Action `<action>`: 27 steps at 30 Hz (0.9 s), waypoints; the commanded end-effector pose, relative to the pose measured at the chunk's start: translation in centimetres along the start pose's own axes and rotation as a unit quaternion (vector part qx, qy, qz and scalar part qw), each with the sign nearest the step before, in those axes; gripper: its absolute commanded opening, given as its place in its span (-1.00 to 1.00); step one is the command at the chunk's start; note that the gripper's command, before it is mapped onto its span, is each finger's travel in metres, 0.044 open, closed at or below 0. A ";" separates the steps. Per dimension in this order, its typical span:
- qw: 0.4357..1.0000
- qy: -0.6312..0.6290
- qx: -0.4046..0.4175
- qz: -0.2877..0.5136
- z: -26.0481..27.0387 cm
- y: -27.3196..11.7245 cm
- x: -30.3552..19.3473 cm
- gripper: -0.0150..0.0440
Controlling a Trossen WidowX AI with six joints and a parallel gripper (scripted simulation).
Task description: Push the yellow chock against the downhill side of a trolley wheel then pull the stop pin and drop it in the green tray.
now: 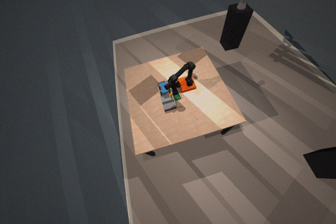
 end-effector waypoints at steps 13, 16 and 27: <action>0.998 -0.067 -0.015 -0.001 0.2 0.6 0.8 -0.49; 0.998 -0.067 -0.015 -0.001 0.1 1.3 1.6 -0.49; 0.996 -0.067 -0.053 -0.004 0.5 2.9 2.2 -0.49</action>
Point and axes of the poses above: the point midway between the two fingers, 35 mm back from their tips, its own y axis out along the fingers, its own z axis across the jaws, x = y × z, the point moved 9 cm from there along -y, back along the fingers, and after that the axes turned 5 degrees about -y, right-handed, at the moved point
